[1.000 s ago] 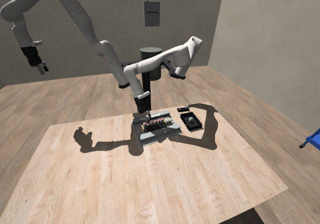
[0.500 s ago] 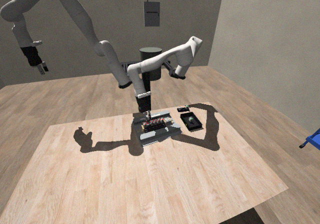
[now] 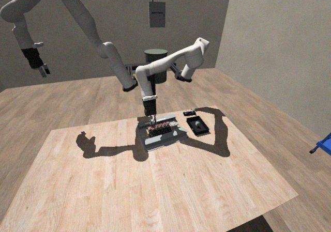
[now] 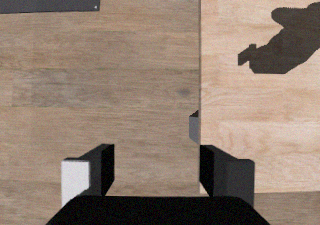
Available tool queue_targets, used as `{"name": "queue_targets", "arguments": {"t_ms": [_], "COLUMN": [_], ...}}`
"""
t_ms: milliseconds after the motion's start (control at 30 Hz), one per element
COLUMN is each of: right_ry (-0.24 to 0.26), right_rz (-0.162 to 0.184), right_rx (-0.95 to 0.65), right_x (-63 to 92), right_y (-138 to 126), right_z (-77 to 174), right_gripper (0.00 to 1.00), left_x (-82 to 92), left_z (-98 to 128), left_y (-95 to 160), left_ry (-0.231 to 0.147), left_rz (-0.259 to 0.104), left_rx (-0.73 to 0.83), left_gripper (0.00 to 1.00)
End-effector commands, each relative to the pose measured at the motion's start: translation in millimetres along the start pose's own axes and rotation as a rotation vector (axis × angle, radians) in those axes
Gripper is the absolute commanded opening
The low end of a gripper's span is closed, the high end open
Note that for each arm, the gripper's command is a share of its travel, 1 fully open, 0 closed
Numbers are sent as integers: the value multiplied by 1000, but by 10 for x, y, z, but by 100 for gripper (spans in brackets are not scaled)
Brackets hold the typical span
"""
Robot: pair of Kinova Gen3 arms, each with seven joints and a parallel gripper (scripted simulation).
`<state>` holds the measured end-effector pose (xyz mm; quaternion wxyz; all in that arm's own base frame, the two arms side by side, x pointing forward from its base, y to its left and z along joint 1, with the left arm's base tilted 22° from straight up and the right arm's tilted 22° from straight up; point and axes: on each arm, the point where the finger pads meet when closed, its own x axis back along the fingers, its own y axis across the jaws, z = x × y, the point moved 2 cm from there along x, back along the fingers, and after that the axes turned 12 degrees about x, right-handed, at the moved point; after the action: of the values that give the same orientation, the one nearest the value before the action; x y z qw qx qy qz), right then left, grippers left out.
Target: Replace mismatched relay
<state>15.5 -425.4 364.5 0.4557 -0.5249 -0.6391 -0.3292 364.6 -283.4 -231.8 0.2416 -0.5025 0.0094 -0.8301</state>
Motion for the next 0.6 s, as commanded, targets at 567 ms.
{"name": "queue_targets", "arguments": {"t_ms": [567], "right_ry": [-1], "right_rz": [0], "right_rx": [0], "right_x": [5], "right_y": [-1], "right_z": [-3], "right_gripper": [100], "left_x": [8], "left_z": [10], "left_y": [0], "left_ry": [-10], "left_rz": [-47], "left_rx": [-122], "left_gripper": [0]}}
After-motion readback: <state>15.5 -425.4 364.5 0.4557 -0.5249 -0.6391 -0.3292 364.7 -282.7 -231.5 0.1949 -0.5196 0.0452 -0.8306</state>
